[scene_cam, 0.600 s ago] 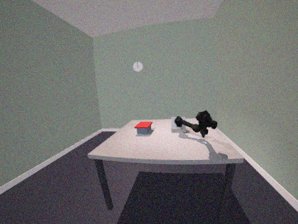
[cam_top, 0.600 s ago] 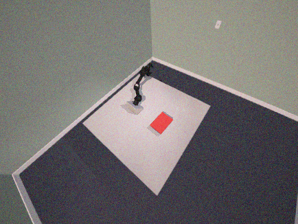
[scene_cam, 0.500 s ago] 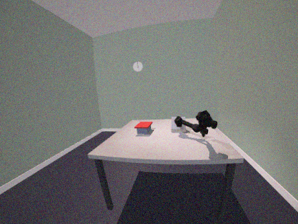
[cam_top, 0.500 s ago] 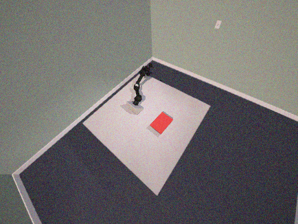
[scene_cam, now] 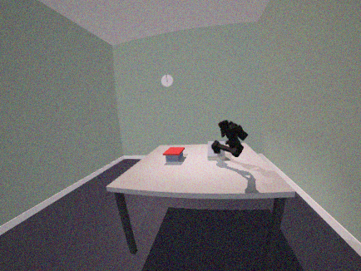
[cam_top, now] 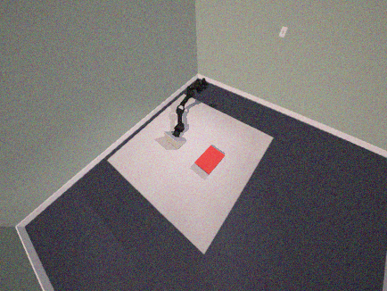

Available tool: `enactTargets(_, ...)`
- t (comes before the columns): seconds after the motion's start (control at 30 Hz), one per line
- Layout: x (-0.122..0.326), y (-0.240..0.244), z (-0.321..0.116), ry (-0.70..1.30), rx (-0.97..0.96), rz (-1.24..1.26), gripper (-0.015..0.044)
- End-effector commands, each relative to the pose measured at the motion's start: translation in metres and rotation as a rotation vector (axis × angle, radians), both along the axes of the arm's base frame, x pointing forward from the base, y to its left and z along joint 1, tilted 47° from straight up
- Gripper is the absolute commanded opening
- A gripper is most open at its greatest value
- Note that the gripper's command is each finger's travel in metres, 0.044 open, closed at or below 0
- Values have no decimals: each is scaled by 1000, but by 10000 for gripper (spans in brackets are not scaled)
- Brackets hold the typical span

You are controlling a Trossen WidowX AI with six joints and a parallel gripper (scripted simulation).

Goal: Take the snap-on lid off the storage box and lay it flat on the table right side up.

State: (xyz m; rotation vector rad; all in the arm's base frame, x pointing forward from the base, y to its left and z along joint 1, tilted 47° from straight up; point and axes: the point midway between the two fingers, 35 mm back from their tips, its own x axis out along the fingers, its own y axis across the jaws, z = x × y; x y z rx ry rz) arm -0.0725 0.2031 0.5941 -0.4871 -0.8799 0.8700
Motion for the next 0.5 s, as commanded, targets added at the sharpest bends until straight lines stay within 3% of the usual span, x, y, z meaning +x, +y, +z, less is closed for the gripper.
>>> enactTargets(0.0, 41, -27, 11, 87, 90, -16, 235)
enactTargets(0.47, 197, -133, -8, 650, 481, 23, 235)
